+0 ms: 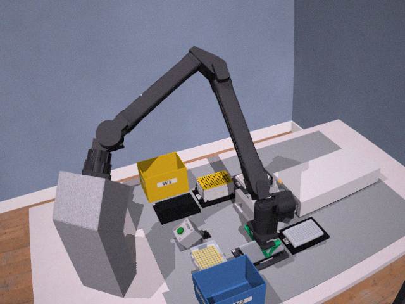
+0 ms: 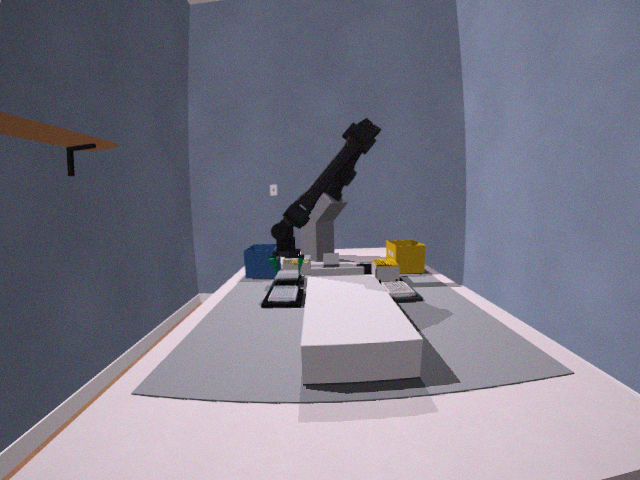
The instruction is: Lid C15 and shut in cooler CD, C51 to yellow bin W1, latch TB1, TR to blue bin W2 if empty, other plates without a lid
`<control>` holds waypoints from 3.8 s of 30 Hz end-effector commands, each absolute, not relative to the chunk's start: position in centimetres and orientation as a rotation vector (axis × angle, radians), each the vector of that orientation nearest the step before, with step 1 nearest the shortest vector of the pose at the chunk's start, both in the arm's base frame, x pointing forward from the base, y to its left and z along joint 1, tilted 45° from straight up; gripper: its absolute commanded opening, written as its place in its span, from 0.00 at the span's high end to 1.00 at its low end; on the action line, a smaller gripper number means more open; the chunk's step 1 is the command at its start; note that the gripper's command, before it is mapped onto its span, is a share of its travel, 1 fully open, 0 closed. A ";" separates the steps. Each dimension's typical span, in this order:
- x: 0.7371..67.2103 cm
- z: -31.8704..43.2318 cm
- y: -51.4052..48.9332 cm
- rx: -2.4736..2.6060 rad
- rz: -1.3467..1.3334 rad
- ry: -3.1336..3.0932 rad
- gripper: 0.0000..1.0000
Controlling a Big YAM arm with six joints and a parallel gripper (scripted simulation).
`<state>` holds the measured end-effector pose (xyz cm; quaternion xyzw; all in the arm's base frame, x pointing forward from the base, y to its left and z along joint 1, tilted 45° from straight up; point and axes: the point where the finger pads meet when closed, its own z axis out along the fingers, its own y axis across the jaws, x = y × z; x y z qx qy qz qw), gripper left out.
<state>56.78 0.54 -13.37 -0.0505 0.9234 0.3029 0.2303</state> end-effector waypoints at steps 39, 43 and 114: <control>56.9 -13.9 1.5 -0.153 0.836 2.540 1.00; 57.3 -13.8 1.5 -0.153 0.833 2.535 1.00; 56.8 -14.7 1.9 -0.156 0.838 2.544 1.00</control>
